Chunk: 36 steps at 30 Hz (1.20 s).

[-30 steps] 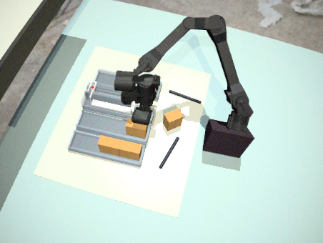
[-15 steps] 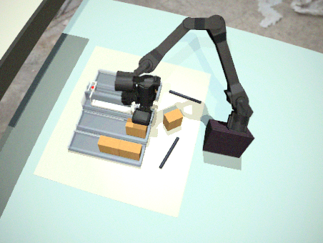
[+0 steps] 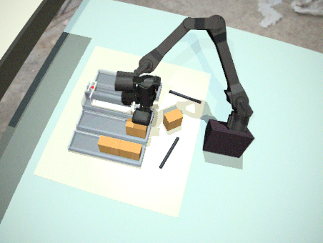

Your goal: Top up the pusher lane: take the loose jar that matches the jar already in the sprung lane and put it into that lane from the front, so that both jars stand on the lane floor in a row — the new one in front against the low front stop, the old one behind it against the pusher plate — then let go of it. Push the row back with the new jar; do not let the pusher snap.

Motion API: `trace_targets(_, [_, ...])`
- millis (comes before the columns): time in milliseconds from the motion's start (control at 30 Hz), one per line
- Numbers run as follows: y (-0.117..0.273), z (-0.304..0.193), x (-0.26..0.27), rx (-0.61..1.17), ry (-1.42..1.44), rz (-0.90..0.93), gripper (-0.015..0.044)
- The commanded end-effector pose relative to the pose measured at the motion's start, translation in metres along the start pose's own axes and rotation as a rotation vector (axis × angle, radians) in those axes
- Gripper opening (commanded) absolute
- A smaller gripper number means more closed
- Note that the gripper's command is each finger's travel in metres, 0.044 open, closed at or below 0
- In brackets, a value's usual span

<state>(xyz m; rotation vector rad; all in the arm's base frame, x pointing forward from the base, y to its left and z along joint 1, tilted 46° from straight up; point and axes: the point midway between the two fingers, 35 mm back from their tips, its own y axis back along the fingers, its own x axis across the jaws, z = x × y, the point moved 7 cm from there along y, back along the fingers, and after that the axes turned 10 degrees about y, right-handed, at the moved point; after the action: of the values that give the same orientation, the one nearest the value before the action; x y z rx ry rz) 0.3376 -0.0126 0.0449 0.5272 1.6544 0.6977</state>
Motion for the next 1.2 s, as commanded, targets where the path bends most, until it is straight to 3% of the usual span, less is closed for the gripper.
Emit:
trace_targets(0, [-0.0022, 0.0034, -0.0022, -0.012, -0.017, -0.009, 0.0])
trace_targets(1167, [-0.0042, -0.0004, -0.0025, -0.012, -0.017, -0.009, 0.0])
